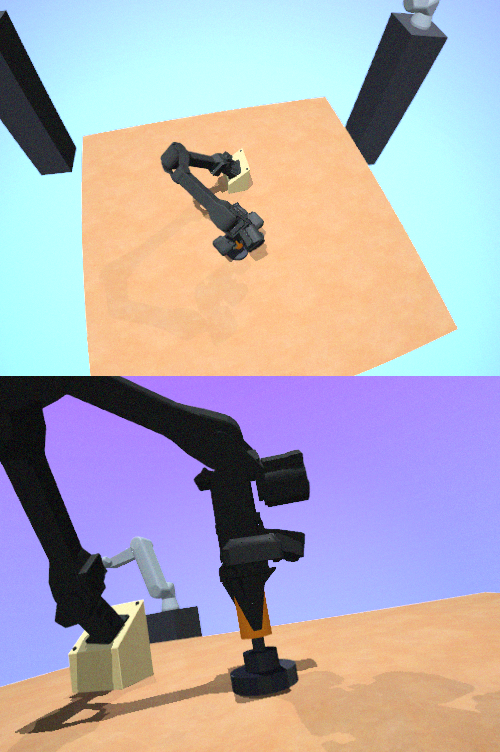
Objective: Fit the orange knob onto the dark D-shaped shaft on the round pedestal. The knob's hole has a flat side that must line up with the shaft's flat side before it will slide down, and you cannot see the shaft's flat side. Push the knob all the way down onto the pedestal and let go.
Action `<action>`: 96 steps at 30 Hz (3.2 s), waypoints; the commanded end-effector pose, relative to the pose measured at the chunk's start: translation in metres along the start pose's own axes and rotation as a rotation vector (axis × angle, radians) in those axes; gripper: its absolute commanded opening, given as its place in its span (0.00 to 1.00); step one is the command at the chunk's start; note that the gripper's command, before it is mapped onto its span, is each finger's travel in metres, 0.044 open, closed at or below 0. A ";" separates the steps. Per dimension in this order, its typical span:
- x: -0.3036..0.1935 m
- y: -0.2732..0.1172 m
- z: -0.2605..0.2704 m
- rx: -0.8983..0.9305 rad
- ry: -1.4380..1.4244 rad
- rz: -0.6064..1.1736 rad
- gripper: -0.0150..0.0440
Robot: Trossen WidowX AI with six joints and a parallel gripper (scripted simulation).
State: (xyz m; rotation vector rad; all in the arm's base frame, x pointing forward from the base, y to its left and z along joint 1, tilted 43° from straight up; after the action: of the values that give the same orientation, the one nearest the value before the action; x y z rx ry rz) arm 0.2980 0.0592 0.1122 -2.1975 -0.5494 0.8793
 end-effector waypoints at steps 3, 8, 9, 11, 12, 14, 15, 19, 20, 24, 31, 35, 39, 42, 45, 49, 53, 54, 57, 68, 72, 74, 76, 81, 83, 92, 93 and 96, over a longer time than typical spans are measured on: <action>0.001 -0.004 0.001 -0.004 -0.025 -0.003 0.25; 0.002 -0.005 0.002 -0.004 -0.198 -0.003 0.25; 0.003 -0.004 0.002 -0.004 -0.209 -0.002 0.25; 0.003 -0.004 0.002 -0.004 -0.209 -0.002 0.25; 0.003 -0.003 0.002 -0.004 -0.209 -0.002 0.25; 0.002 -0.003 0.001 -0.004 -0.209 -0.002 0.25; 0.002 -0.002 0.001 -0.004 -0.209 -0.002 0.25; 0.001 -0.001 0.001 -0.004 -0.209 -0.002 0.25; 0.001 -0.001 0.001 -0.004 -0.209 -0.002 0.25; 0.000 -0.002 0.000 -0.004 -0.209 -0.002 0.25; 0.000 0.000 -0.001 -0.004 -0.209 -0.002 0.25; 0.000 0.001 0.000 -0.004 -0.209 -0.002 0.25; 0.000 0.000 0.000 -0.004 -0.209 -0.002 0.25; 0.001 -0.003 0.001 -0.004 -0.209 -0.002 0.25; 0.001 -0.004 0.001 -0.004 -0.218 -0.002 0.25; 0.002 -0.005 0.001 -0.004 -0.333 -0.002 0.25; 0.003 -0.004 0.001 -0.004 -0.418 -0.002 0.25; 0.003 -0.003 0.001 -0.004 -0.418 -0.002 0.25; 0.002 -0.003 0.001 -0.004 -0.418 -0.002 0.25; 0.000 -0.002 0.000 -0.004 -0.418 -0.002 0.25; 0.000 0.000 -0.001 -0.004 -0.418 -0.002 0.25; 0.001 0.001 0.000 -0.004 -0.418 -0.002 0.25; 0.001 0.001 0.000 -0.004 -0.418 -0.002 0.25; 0.001 0.000 0.000 -0.004 -0.418 -0.002 0.25; 0.000 -0.002 0.001 -0.004 -0.419 -0.002 0.25; 0.002 -0.005 0.001 -0.004 -0.586 -0.002 0.25; 0.002 -0.005 0.001 -0.004 -0.617 -0.002 0.25; 0.003 -0.004 0.001 -0.004 -0.628 -0.002 0.25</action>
State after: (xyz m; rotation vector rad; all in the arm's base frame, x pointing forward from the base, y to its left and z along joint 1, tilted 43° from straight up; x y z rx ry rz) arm 0.2978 0.0619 0.1133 -1.9269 -0.8124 1.5262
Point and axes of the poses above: the point midway between the two fingers, 35 mm back from their tips, its own y axis out along the fingers, its own z axis across the jaws, x = y × z, the point moved 8 cm from there along -y, back along the fingers, and after that the axes turned 15 degrees about -y, right-handed, at the moved point
